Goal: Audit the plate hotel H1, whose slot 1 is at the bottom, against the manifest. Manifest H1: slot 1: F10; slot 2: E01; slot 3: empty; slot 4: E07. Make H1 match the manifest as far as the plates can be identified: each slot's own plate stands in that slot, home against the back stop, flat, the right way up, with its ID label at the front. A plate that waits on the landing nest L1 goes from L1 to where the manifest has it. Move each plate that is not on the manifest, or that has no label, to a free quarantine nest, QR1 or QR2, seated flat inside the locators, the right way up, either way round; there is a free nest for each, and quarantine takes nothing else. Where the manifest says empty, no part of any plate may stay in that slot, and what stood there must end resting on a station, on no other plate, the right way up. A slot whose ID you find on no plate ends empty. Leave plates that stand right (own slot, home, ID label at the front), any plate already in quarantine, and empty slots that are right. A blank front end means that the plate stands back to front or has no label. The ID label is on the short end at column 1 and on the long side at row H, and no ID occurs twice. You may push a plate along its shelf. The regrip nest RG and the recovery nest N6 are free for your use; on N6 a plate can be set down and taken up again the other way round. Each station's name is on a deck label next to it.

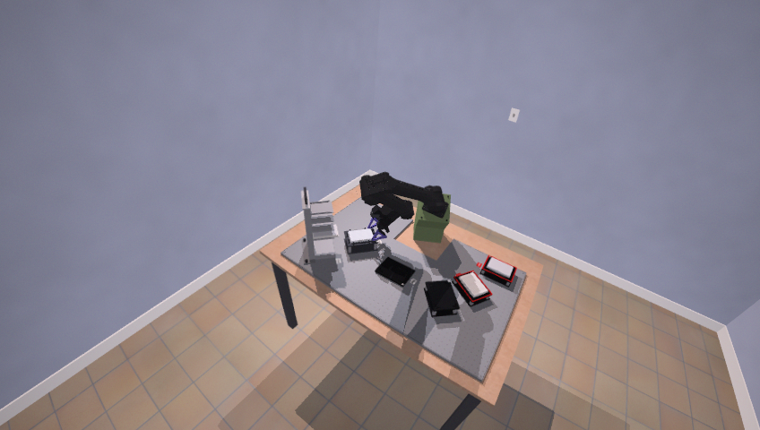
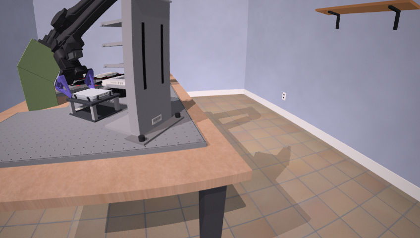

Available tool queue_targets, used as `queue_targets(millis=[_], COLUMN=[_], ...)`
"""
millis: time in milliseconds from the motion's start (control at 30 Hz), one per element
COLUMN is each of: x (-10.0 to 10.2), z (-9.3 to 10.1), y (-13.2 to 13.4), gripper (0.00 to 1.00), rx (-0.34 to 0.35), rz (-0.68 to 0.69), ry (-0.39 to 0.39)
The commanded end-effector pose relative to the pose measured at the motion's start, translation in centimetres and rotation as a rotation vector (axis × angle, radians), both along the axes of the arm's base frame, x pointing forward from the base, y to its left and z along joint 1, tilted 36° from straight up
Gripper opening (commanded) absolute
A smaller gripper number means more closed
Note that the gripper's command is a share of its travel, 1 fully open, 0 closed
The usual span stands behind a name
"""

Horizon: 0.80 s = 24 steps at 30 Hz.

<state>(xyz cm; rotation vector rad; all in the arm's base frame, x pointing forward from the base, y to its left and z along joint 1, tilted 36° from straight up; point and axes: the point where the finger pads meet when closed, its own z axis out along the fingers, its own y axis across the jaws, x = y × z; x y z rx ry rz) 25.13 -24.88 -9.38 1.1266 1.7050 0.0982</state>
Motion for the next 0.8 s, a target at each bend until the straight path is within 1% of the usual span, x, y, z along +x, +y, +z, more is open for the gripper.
queue_targets(millis=[0, 33, 233, 400, 767], x=[-0.5, -0.8, -1.3, -1.7, -2.7], z=[0.3, 0.9, 2.1, 2.4, 3.8], y=[-0.2, 0.1, -0.1, -0.1, -0.3], gripper=[1.0, 1.0, 1.0, 1.0, 1.0], rx=[-0.009, -0.011, -0.028, -0.021, -0.024], rz=[0.0, 0.0, 0.0, 0.0, 0.0], ry=[-0.001, -0.002, -0.013, -0.009, -0.011])
